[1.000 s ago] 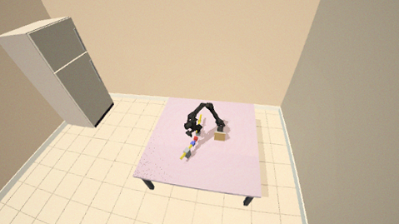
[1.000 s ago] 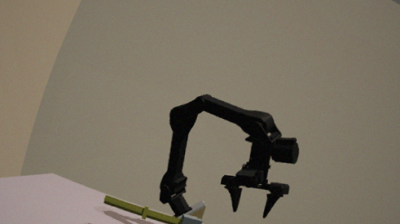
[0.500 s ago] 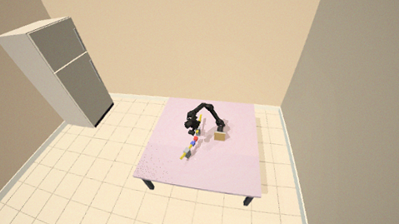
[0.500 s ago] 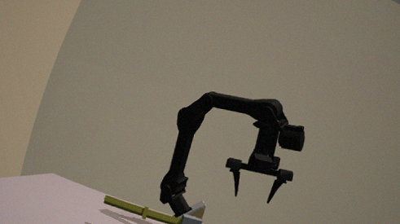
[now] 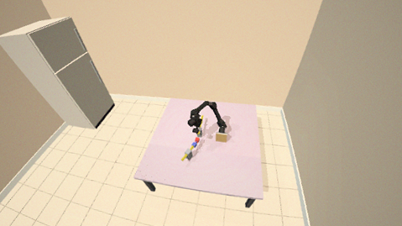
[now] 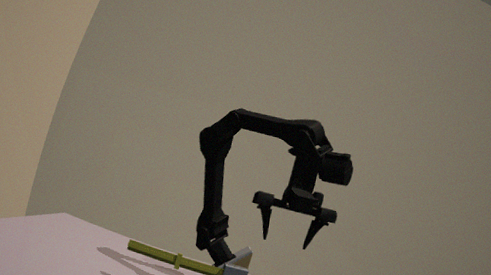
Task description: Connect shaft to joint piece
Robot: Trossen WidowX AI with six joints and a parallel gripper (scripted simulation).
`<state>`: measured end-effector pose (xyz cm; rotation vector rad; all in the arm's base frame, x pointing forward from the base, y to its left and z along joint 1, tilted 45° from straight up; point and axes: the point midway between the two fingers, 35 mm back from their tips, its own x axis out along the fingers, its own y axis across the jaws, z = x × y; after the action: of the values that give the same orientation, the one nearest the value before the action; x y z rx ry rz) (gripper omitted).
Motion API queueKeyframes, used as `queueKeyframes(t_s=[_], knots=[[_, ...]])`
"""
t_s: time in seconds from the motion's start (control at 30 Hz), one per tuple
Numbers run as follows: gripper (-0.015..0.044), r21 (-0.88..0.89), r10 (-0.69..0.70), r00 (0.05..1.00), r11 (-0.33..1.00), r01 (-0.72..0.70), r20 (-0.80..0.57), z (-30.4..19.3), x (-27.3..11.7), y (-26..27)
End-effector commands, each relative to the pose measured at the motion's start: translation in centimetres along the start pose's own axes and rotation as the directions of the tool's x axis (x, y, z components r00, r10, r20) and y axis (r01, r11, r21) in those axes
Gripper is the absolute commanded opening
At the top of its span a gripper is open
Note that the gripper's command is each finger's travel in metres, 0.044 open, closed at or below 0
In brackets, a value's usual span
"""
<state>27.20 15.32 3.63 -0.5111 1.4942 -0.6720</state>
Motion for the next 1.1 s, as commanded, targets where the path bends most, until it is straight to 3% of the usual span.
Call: queueKeyframes(t_s=[0.0, 0.23, 0.57, 1.07], knots=[[0.044, -0.048, -0.016, 1.0, 0.999, 0.016, 0.0, -0.5, 1.4, -2.6], [0.044, -0.027, -0.015, 1.0, 1.0, 0.015, 0.0, -0.5, 1.4, -2.6], [0.044, 0.279, -0.001, 1.0, 0.96, 0.001, 0.0, -0.5, 1.8, -2.7], [0.044, 0.686, 0.019, 1.0, 0.728, -0.015, 0.002, -0.4, 2.4, -2.9]])
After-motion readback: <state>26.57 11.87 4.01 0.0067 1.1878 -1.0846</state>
